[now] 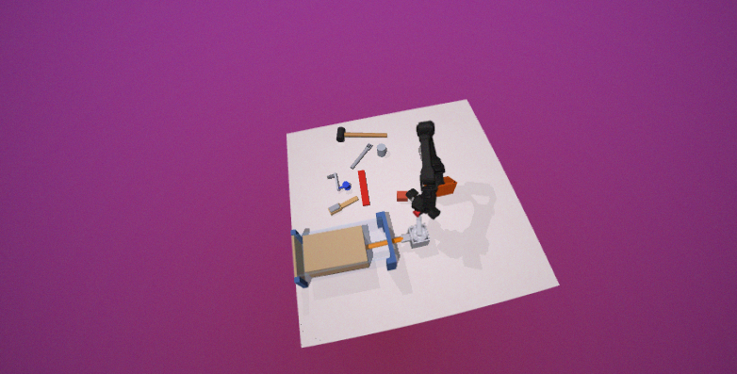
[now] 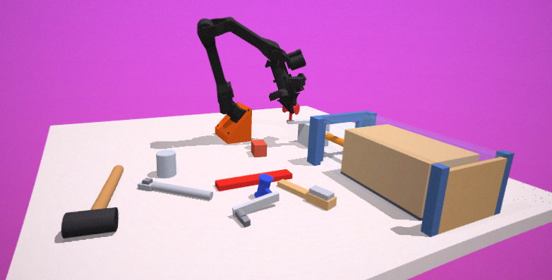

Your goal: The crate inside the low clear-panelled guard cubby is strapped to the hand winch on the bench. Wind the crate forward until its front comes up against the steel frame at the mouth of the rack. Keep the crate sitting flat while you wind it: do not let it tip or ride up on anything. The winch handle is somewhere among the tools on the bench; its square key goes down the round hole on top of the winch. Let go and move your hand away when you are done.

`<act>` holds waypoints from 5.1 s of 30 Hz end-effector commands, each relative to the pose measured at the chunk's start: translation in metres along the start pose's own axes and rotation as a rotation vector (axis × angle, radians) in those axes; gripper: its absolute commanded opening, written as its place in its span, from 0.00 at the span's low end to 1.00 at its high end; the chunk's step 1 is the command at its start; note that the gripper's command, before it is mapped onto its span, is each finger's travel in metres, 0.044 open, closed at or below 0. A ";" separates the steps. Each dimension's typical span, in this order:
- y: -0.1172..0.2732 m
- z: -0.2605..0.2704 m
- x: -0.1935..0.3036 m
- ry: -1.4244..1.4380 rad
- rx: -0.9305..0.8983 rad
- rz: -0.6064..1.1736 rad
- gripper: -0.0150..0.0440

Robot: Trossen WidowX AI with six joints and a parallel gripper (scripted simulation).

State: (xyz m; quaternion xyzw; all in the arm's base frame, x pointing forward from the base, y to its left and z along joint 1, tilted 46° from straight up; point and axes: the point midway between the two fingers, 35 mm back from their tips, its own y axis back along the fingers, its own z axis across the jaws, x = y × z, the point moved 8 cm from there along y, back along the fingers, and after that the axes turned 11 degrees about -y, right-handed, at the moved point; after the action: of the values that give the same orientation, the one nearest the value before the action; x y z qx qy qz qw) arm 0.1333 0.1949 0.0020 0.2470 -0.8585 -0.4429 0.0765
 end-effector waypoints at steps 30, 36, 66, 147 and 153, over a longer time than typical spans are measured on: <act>-0.022 -0.019 -0.048 -0.012 0.011 -0.005 0.25; -0.026 -0.019 -0.057 -0.013 0.012 -0.006 0.25; -0.046 -0.006 -0.099 -0.015 0.012 -0.008 0.25; -0.070 0.106 -0.137 -0.019 0.004 -0.013 0.25; -0.070 0.115 -0.134 -0.019 0.004 -0.013 0.25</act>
State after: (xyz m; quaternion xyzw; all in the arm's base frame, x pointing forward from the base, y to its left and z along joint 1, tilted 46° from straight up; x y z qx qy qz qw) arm 0.2463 0.3019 -0.1012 0.2522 -0.8639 -0.4327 0.0525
